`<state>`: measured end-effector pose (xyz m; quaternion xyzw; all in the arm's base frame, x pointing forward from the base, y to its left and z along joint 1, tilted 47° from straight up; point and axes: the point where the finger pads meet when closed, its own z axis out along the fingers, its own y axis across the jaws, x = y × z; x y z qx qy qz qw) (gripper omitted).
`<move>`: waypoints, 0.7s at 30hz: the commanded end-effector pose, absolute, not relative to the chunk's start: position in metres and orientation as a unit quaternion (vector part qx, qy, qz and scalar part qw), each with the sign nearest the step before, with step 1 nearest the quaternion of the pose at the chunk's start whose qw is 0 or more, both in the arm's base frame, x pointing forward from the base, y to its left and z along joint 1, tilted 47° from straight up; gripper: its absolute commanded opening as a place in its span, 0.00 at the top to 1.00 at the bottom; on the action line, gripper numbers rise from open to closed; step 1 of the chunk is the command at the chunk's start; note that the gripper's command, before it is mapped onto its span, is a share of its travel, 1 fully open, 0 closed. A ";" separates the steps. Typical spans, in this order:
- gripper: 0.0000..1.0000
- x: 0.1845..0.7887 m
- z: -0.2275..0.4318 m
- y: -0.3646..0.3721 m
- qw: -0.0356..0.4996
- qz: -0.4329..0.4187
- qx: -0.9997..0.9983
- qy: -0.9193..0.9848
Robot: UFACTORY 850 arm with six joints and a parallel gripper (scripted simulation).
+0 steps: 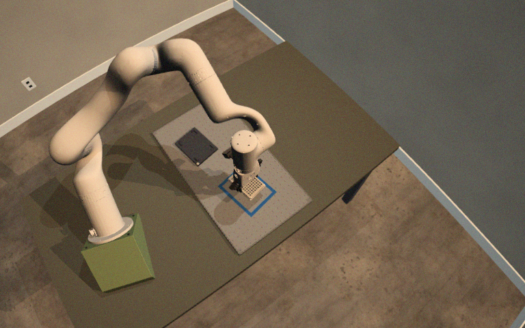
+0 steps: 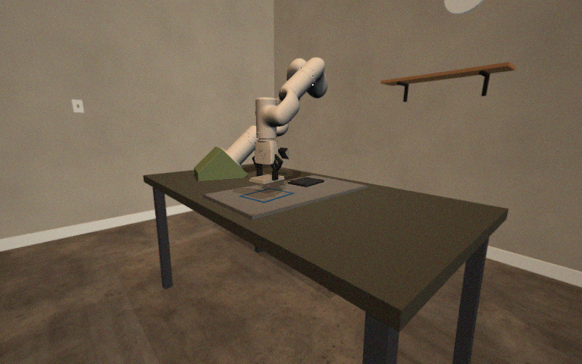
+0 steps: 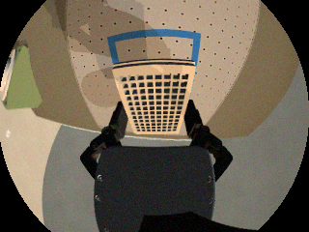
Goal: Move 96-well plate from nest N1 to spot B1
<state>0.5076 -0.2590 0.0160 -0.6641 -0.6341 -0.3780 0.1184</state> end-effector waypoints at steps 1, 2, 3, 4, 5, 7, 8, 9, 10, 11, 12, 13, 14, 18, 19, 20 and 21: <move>1.00 0.511 0.011 -0.255 0.117 -0.378 -0.664 -0.634; 1.00 0.511 0.010 -0.254 0.117 -0.378 -0.664 -0.634; 1.00 0.512 0.009 -0.253 0.117 -0.378 -0.664 -0.634; 1.00 0.513 0.008 -0.252 0.117 -0.378 -0.664 -0.634; 1.00 0.513 0.007 -0.251 0.117 -0.378 -0.664 -0.634; 1.00 0.514 0.004 -0.248 0.117 -0.378 -0.664 -0.634; 1.00 0.515 0.003 -0.247 0.118 -0.378 -0.664 -0.634; 1.00 0.515 0.003 -0.247 0.118 -0.378 -0.664 -0.634; 1.00 0.515 0.003 -0.247 0.118 -0.378 -0.664 -0.634; 1.00 0.516 0.002 -0.246 0.118 -0.378 -0.664 -0.634; 1.00 0.516 0.001 -0.245 0.118 -0.378 -0.664 -0.634; 1.00 0.517 0.000 -0.244 0.118 -0.378 -0.664 -0.634; 1.00 0.517 -0.001 -0.243 0.118 -0.378 -0.664 -0.634; 1.00 0.520 -0.006 -0.239 0.118 -0.378 -0.664 -0.634; 1.00 0.520 -0.007 -0.238 0.118 -0.378 -0.664 -0.634; 1.00 0.521 -0.008 -0.237 0.118 -0.378 -0.664 -0.634; 1.00 0.521 -0.009 -0.236 0.118 -0.378 -0.664 -0.634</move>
